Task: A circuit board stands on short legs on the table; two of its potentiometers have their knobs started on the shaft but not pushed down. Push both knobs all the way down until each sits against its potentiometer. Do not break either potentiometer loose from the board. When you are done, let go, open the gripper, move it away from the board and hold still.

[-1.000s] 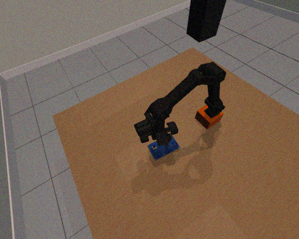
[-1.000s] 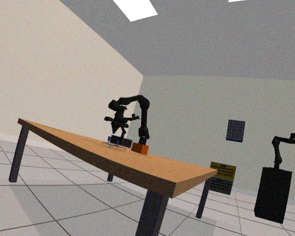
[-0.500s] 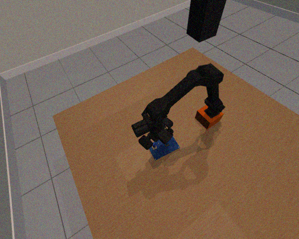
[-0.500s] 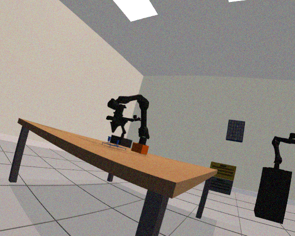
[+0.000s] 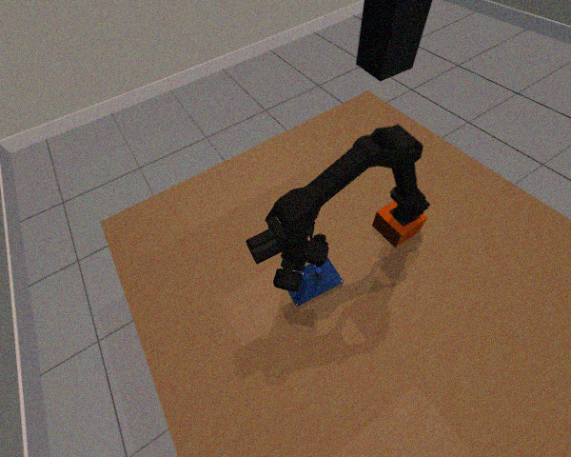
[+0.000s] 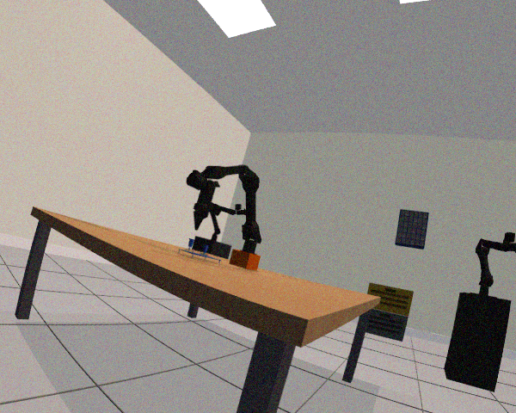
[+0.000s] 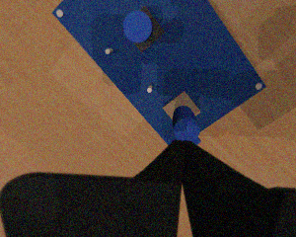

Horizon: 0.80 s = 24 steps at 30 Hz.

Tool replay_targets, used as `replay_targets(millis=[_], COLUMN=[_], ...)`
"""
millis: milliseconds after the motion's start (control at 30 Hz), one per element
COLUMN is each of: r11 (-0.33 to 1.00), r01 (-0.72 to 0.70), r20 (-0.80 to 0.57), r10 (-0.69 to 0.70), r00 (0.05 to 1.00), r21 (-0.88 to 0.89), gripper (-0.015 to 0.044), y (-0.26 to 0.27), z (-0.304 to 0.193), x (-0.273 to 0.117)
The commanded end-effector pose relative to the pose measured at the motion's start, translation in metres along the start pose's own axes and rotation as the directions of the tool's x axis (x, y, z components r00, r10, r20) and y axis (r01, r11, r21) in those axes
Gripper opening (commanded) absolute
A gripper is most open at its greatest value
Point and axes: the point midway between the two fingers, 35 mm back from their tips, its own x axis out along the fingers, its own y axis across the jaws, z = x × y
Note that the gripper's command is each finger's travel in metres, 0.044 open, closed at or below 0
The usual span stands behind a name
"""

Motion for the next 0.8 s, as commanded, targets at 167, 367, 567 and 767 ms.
replay_targets(millis=[167,367,567,767], r11=[0.954,0.882,0.880,0.880], r01=[0.002,0.002,0.002,0.002], r20=[0.005,0.008,0.008,0.008], r10=[0.000,0.002,0.002,0.002], r00=[1.000,1.000,1.000,1.000], r21=[-0.301,-0.470,-0.475,-0.475], gripper=[0.0000,0.0000,0.0000,0.0000], y=[-0.005,-0.007,-0.007,-0.007], z=[-0.004,-0.007,-0.007,-0.006], x=[-0.004,-0.006,-0.004,0.014])
